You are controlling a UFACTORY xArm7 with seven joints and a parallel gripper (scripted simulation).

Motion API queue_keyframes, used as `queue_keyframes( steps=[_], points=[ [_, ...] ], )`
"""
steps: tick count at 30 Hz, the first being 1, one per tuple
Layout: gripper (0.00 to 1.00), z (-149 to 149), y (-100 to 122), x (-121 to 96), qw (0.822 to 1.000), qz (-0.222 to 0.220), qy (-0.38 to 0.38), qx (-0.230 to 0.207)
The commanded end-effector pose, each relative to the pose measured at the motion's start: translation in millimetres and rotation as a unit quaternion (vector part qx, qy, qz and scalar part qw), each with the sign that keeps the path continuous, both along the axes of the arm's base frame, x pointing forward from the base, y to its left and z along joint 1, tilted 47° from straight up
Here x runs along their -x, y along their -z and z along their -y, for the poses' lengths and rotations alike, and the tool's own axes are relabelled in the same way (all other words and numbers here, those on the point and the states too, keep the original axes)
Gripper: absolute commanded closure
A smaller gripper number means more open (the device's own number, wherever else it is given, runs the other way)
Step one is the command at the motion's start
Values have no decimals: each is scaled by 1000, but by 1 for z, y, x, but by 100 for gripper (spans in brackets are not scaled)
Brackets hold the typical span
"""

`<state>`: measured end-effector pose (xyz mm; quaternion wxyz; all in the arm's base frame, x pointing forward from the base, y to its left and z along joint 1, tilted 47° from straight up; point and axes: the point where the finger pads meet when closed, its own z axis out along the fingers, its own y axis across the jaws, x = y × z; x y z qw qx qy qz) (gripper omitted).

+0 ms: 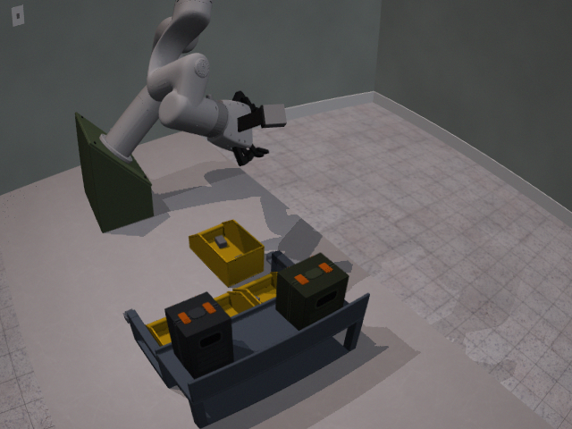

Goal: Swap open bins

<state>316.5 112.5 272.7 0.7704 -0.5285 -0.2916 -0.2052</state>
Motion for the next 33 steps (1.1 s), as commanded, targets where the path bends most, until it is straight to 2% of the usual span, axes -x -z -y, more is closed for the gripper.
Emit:
queue_keyframes(
  steps=[1, 23, 33],
  points=[
    [0, 1, 0, -1, 1000, 1, 1, 0],
    [0, 1, 0, -1, 1000, 2, 1, 1],
    [0, 1, 5, 0, 1000, 20, 2, 5]
  ],
)
